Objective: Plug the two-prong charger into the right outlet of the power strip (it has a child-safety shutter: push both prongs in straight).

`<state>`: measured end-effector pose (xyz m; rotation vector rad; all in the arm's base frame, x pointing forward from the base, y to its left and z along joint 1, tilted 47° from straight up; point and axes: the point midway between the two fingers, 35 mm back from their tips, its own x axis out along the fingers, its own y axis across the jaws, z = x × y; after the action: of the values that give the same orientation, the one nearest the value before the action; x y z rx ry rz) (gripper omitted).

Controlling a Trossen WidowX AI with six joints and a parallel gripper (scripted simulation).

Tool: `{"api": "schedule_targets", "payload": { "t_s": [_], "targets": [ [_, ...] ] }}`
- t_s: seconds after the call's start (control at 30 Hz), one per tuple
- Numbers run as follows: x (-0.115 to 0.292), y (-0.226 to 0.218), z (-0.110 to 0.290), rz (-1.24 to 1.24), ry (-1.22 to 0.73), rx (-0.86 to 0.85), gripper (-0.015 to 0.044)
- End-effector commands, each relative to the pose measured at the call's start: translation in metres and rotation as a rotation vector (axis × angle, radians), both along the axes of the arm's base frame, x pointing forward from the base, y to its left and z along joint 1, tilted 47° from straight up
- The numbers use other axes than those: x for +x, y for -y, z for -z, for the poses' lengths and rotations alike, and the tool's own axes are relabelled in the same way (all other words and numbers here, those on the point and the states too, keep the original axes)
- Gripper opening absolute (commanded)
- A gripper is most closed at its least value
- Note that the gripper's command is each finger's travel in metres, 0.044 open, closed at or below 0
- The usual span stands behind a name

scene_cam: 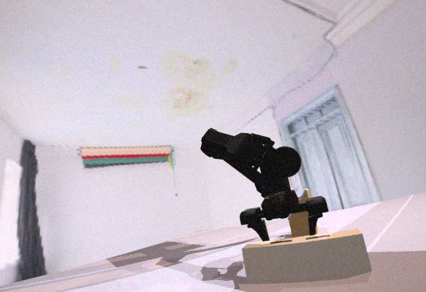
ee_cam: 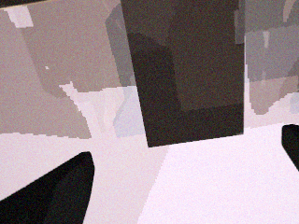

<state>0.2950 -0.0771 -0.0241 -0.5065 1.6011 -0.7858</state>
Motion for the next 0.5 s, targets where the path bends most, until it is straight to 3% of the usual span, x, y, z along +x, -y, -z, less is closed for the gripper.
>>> {"api": "schedule_targets", "payload": {
  "t_s": [0.0,0.47],
  "targets": [
    [-0.005,-0.002,-0.001,0.001,0.008,0.003,0.0440],
    [-0.020,-0.004,0.000,0.001,0.007,0.003,0.0440]
  ]
}}
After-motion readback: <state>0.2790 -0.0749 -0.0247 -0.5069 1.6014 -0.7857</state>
